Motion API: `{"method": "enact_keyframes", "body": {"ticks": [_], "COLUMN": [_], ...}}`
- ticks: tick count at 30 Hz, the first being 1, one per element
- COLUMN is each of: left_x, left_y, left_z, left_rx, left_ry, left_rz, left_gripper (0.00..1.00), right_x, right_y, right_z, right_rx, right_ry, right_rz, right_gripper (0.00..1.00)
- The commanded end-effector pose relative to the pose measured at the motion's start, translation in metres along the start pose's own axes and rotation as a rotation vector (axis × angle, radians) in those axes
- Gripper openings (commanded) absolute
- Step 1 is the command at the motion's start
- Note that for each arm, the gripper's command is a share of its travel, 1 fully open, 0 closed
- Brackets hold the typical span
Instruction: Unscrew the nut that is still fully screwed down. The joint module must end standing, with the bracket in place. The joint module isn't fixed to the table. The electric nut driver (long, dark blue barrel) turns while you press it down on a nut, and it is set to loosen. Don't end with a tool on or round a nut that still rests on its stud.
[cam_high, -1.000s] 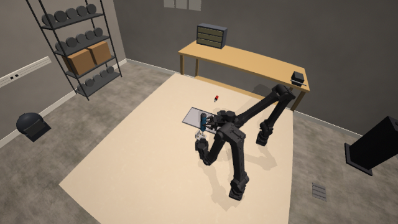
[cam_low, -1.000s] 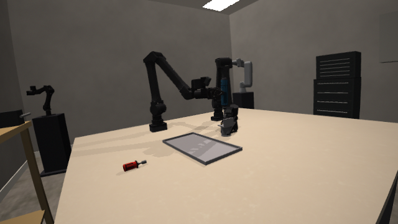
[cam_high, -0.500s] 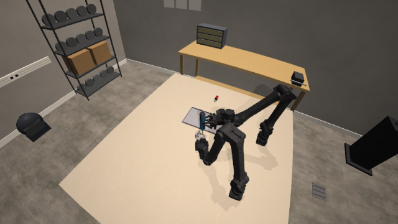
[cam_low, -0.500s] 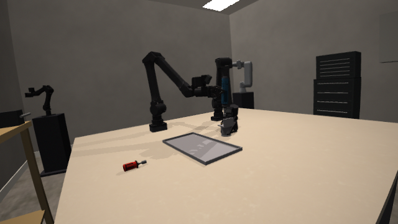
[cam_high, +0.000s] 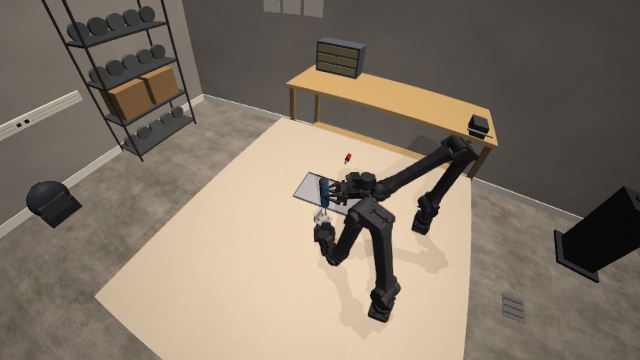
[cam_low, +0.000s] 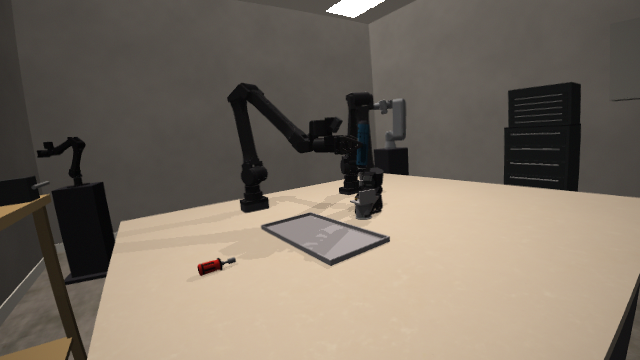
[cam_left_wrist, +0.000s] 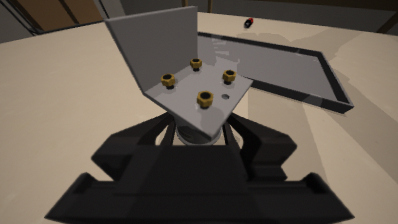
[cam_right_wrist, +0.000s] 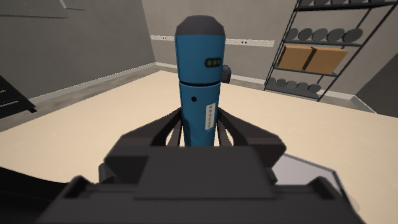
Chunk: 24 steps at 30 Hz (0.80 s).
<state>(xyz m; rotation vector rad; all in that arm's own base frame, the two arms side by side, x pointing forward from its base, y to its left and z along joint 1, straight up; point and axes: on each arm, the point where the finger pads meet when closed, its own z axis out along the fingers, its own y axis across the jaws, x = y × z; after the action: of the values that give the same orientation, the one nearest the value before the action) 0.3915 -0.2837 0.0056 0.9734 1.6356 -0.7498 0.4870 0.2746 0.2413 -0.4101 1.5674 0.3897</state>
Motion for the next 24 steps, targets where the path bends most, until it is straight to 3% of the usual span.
{"method": "enact_keyframes", "body": {"ticks": [1,7,9,24], "left_x": [-0.015,-0.015,-0.015,-0.015], "left_y": [-0.004,-0.004,-0.004,-0.004], "left_z": [0.002,0.002,0.002,0.002], "left_rx": [0.006,0.006,0.006,0.006], "left_ry": [-0.037,-0.037,-0.037,-0.037], "left_rz": [0.026,0.026,0.026,0.026], "left_gripper": [0.59,0.59,0.59,0.59], "right_x": [-0.081,-0.070,-0.081,-0.088], "right_y": [-0.005,-0.007,-0.008,-0.007], "right_z": [0.018,0.022,0.019,0.017], "right_rx": [0.006,0.008,0.010,0.006], "right_ry": [-0.165,-0.123,-0.149,-0.155], "right_rz": [0.012,0.012,0.012,0.012], "right_gripper": [0.42,0.42,0.42,0.42]}}
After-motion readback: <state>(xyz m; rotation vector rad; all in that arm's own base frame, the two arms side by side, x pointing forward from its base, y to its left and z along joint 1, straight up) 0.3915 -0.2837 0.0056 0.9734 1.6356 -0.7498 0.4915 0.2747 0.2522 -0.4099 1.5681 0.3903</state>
